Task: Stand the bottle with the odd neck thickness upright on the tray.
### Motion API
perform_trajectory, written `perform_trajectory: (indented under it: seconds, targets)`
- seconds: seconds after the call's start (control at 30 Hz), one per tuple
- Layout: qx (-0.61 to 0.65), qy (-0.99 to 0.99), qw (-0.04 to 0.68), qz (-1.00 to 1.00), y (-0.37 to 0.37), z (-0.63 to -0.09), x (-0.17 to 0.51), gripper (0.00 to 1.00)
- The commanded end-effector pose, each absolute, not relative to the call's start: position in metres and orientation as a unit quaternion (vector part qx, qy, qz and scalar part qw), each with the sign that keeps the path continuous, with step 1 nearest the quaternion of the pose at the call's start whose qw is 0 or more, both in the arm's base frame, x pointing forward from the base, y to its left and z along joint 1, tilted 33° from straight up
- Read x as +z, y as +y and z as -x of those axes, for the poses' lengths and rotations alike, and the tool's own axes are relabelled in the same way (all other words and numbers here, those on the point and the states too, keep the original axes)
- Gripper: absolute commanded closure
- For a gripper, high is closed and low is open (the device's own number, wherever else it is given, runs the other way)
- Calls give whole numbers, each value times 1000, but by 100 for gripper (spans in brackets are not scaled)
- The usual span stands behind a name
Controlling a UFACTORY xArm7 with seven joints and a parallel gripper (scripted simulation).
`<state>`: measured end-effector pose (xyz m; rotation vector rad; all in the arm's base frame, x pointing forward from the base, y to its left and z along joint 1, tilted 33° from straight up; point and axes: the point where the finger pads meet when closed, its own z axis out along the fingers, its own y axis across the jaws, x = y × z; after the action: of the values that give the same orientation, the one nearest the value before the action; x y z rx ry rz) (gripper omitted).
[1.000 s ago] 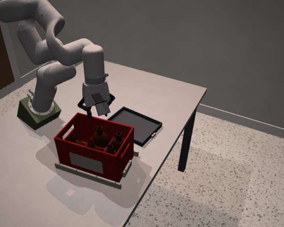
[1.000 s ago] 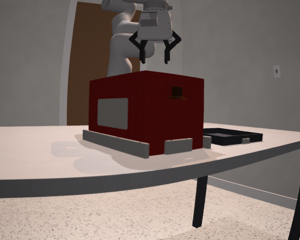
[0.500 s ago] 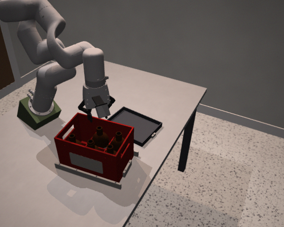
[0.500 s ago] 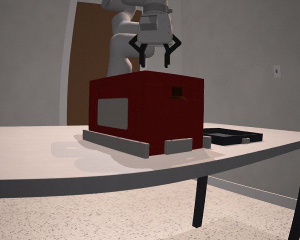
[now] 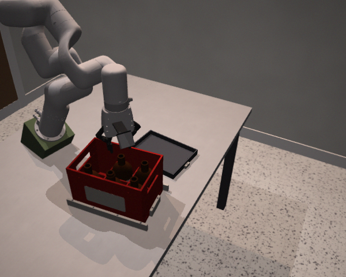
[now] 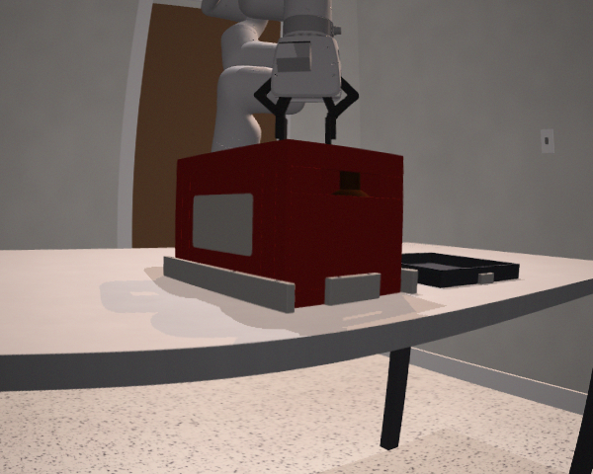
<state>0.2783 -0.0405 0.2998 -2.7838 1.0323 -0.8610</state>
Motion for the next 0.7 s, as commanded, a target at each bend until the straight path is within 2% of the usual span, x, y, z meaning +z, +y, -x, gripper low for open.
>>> perform_trajectory:
  seconds: [0.0, 0.67]
  targets:
    - [-280, 333, 25, 900, -41, -282, 297, 35]
    - [-280, 333, 25, 900, -42, -286, 291, 35]
